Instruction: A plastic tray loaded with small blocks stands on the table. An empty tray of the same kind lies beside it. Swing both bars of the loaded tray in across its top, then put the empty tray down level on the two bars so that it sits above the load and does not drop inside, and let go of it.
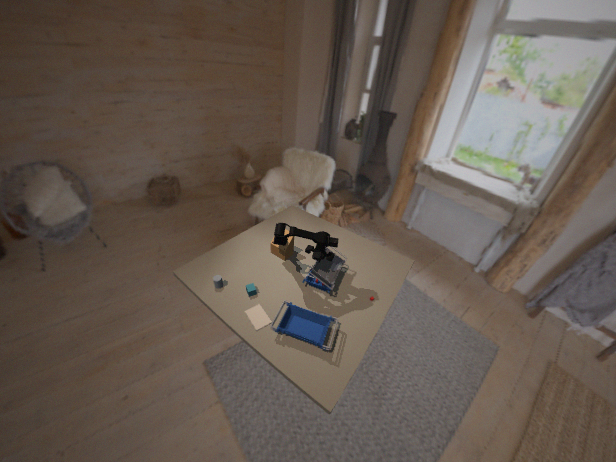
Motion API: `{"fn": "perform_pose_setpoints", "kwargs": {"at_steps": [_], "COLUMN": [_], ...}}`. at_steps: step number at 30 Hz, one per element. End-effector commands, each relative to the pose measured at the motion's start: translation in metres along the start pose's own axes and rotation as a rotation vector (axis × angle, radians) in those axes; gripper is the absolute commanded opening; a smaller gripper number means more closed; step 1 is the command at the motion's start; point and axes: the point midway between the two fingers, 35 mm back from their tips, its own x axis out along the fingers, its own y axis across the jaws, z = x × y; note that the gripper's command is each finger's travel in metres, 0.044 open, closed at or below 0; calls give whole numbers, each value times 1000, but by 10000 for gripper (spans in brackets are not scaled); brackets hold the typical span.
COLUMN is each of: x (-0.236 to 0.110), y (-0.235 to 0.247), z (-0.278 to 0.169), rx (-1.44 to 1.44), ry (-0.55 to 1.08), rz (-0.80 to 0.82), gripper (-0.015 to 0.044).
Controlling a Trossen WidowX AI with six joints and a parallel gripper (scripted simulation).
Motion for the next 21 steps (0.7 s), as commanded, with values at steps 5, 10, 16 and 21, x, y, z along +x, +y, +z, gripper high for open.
{"fn": "perform_pose_setpoints", "kwargs": {"at_steps": [5, 10, 16, 21], "x": [5, 9, 9, 13], "y": [-6, -9, -10, -12], "z": [0, 0, 0, 0], "rx": [-4, -4, -4, -4], "ry": [-1, -1, -1, -1], "rz": [4, 4, 4, 4], "gripper": [0, 0, 0, 0]}}
